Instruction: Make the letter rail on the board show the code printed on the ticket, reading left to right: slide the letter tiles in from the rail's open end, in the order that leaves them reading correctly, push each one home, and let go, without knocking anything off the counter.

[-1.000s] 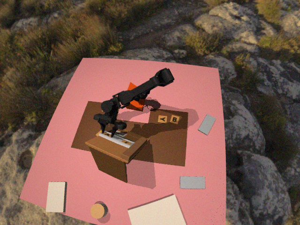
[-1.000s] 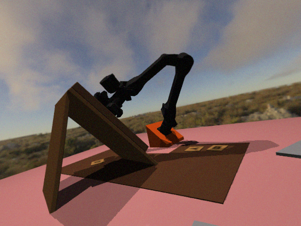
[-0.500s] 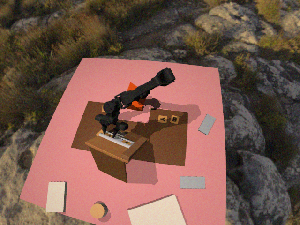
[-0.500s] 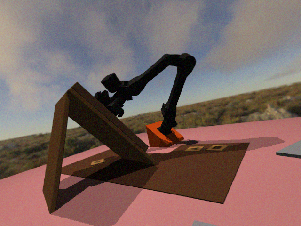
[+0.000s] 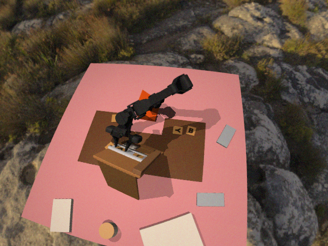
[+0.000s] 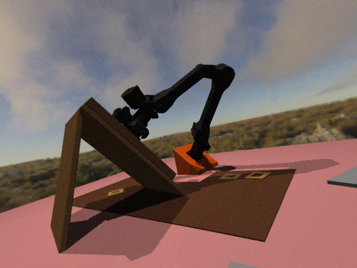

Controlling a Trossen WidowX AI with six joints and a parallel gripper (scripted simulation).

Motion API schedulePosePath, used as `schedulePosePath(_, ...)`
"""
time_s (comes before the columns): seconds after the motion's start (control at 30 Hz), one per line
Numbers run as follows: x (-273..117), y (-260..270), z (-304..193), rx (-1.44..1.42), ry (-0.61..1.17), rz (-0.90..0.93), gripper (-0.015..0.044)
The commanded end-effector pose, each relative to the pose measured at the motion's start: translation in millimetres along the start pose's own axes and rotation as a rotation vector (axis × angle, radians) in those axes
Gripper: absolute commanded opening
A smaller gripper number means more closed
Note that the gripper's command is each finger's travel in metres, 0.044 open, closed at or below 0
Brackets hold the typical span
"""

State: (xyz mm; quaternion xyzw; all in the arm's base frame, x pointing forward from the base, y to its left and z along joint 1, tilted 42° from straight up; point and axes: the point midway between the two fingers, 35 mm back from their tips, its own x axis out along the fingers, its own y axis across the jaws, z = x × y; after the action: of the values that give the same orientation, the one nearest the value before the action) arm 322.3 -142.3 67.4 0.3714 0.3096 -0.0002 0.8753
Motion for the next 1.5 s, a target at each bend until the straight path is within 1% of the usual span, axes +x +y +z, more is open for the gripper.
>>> schedulePosePath(0.0, -0.1, 3.7, -0.2, 0.003, 0.0, -0.004, 0.0)
schedulePosePath(1.47, 0.0, 37.7, 0.0, 0.004, 0.0, -0.002, 0.0)
